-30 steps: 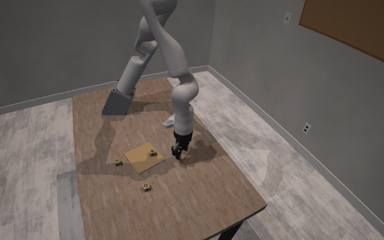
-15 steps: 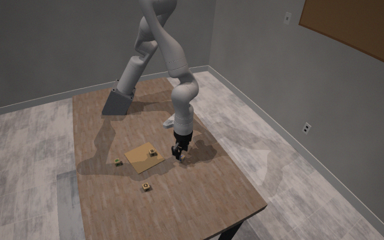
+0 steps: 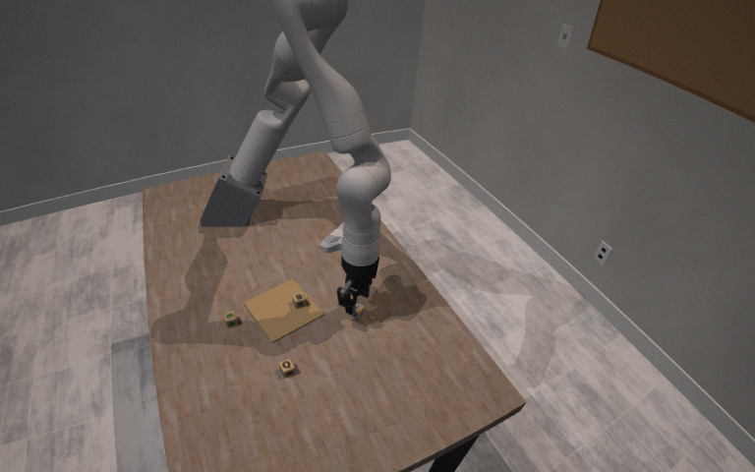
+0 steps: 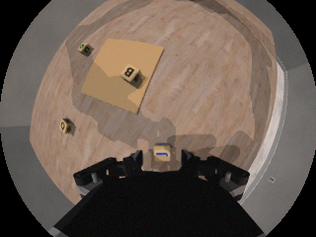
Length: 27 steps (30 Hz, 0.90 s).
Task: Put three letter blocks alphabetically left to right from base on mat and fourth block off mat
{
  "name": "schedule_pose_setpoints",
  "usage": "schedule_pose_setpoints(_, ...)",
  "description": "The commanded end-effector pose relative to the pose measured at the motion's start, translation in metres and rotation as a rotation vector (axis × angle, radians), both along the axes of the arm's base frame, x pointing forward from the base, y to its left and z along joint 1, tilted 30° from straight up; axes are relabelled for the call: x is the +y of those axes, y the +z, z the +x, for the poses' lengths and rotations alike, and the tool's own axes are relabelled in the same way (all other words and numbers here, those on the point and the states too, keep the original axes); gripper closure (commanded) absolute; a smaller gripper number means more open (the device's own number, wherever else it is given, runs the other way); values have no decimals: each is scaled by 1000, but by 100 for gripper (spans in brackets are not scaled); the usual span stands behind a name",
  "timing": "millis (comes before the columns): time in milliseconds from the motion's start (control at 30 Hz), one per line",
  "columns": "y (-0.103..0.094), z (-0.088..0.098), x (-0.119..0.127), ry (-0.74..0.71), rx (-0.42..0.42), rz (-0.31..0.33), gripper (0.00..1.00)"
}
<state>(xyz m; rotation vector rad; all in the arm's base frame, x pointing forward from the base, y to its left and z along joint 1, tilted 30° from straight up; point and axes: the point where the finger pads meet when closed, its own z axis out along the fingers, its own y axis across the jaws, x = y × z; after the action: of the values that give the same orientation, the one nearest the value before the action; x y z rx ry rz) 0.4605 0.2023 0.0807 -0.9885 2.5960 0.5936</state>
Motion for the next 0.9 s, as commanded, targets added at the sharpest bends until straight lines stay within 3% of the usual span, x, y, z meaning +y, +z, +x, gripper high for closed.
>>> schedule_pose_setpoints(0,1,0,0,-1,-1,0,38)
schedule_pose_setpoints(433,0,1,0,-1,-1,0,38)
schedule_pose_setpoints(867,-15,3,8,-1,-1,0,38)
